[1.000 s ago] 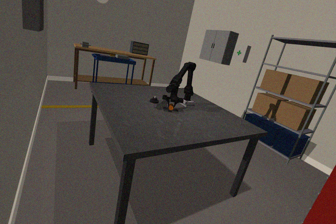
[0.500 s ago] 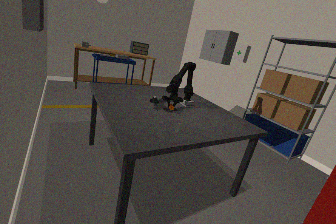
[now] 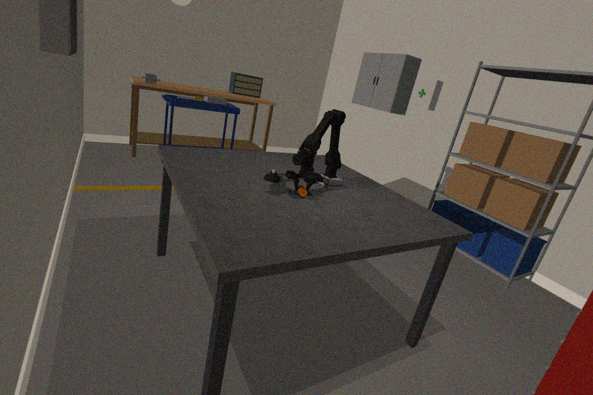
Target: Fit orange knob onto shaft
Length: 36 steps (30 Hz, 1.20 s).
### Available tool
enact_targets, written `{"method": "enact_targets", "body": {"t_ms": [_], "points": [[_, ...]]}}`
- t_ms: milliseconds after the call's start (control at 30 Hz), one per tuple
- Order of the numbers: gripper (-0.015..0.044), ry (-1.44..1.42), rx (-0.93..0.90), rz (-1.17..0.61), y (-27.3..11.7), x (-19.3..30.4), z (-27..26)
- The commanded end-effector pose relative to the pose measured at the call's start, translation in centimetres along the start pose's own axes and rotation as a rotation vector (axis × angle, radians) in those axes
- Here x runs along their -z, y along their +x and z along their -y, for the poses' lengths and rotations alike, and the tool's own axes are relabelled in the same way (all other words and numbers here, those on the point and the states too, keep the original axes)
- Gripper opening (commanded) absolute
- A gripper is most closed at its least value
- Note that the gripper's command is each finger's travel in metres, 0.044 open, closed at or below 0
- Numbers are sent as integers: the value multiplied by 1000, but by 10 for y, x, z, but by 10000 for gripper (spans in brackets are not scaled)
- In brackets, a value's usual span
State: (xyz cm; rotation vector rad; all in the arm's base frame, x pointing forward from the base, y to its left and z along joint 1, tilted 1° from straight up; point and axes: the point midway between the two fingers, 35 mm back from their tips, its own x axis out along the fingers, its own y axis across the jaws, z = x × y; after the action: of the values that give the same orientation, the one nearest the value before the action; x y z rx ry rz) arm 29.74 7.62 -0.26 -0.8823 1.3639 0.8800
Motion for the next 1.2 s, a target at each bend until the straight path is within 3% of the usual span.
{"method": "enact_targets", "body": {"t_ms": [0,533,767,1000,1167], "points": [[260,0,2,1,-1,0,0],[260,0,2,1,-1,0,0],[440,0,2,1,-1,0,0],[440,0,2,1,-4,-1,1],[440,0,1,1,-60,0,0]]}}
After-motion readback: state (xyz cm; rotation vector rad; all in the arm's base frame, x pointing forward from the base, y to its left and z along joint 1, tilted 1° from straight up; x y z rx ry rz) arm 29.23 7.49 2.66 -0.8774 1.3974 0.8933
